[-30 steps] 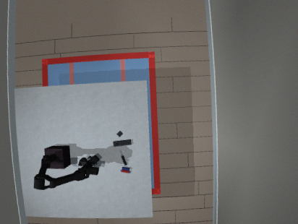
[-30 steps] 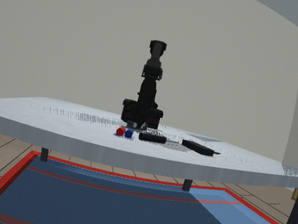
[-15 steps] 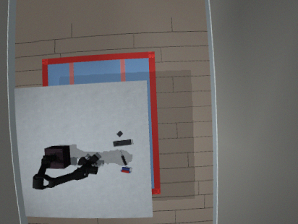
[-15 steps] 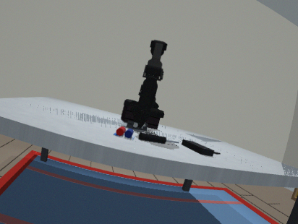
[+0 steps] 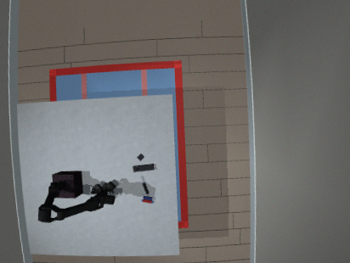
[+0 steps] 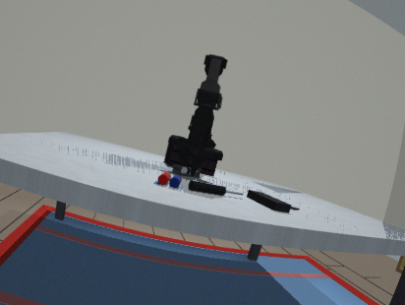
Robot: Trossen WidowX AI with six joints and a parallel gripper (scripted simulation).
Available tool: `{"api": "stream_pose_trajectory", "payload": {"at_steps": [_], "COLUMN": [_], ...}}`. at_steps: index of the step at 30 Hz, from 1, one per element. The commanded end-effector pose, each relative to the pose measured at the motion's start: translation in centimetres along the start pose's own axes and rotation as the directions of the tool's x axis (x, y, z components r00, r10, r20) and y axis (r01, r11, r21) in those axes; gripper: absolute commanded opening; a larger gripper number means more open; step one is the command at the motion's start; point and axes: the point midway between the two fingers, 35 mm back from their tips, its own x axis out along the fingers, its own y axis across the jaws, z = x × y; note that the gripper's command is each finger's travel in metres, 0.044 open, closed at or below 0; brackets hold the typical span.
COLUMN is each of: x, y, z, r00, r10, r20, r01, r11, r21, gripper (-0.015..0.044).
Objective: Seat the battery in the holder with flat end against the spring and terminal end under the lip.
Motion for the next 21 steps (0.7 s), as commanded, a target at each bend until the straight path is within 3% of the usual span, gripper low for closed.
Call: {"api": "stream_pose_trajectory", "payload": {"at_steps": [1, 9, 11, 17, 19, 21], "x": [-0.4, -1.4, -1.9, -8.1, -8.8, -8.8], "y": [0.0, 0.1, 0.2, 0.7, 0.8, 0.9], "z": [0.0, 0.1, 0.1, 0.5, 0.6, 0.6], "r00": [1.0, 1.0, 1.0, 1.0, 1.0, 1.0], "r10": [0.0, 0.0, 0.001, 0.0, 0.0, 0.0], "r20": [0.0, 0.0, 0.002, 0.0, 0.0, -0.001], "r01": [0.0, 0.0, -0.001, 0.0, 0.0, 0.0], "r11": [1.0, 1.0, 1.0, 1.0, 1.0, 1.0], "r21": [0.002, 0.0, 0.0, 0.0, 0.0, 0.0], "gripper": [0.0171, 0.0171, 0.0224, 0.0381, 0.0434, 0.044]}}
